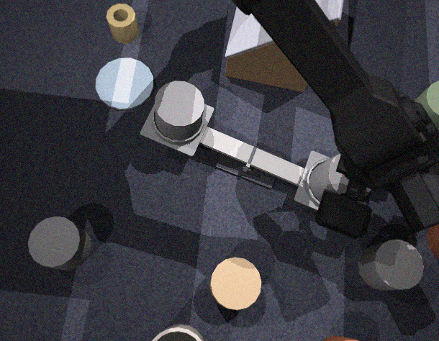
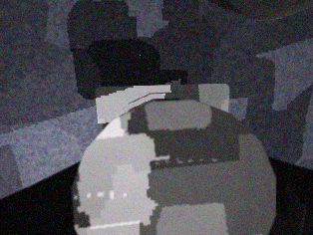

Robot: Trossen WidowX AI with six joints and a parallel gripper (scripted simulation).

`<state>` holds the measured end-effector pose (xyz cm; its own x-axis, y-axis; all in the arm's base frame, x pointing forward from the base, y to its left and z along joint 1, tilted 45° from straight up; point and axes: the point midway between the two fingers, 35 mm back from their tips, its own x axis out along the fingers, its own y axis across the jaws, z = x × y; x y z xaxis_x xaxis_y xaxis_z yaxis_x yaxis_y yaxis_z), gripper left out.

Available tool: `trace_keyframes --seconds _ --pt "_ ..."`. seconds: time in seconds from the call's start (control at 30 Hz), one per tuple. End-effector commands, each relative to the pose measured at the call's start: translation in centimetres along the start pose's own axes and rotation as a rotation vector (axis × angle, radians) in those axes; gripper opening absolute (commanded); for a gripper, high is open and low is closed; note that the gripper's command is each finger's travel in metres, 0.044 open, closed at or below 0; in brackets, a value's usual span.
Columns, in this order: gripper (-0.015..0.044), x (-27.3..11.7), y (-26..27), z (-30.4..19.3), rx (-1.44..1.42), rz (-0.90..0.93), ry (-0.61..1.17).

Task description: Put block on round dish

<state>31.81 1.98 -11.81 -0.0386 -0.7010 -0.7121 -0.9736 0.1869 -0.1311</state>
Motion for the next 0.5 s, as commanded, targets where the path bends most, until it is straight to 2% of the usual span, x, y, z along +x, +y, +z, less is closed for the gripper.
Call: trace_keyframes --seconds 0.0,0.47 --pt "0.0000 -1.0 -0.4 0.2 0.009 -0.009 -0.013" --pt "0.0000 -2.8 -0.5 0.4 0.008 -0.009 -0.015"
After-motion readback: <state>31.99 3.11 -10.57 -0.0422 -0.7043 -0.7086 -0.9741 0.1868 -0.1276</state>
